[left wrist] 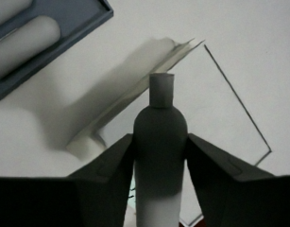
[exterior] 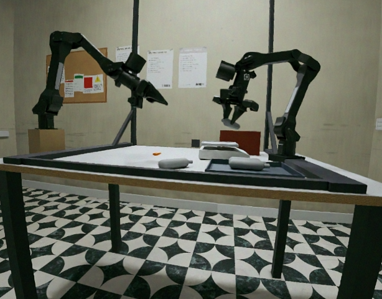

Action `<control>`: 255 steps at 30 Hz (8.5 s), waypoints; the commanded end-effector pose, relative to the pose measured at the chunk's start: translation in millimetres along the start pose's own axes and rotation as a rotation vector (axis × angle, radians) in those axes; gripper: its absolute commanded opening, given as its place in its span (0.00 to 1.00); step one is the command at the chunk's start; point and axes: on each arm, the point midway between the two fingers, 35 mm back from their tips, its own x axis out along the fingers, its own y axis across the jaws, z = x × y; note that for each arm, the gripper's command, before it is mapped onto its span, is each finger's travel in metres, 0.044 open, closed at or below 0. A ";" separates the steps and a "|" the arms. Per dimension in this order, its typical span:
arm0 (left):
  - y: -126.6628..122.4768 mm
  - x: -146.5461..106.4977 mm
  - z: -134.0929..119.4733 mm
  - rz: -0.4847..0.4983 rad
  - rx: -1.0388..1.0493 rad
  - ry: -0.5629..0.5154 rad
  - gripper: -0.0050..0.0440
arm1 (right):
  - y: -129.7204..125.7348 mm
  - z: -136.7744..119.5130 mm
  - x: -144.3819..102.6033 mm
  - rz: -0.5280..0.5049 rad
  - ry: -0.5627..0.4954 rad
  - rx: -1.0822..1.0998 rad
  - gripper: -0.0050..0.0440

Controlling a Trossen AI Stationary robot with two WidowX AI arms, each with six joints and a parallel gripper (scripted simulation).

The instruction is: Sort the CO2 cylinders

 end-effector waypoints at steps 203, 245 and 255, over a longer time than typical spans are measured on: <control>-66.2 63.9 67.1 0.468 2.163 -1.059 0.00 | 0.5 -13.2 -4.5 0.001 0.032 -0.001 1.00; -87.6 15.3 86.4 0.651 1.934 -1.519 0.00 | 1.2 -15.6 3.5 0.003 0.031 -0.004 1.00; -85.1 21.5 84.4 0.638 1.943 -1.499 0.00 | 1.0 -30.0 39.7 0.001 0.032 -0.003 1.00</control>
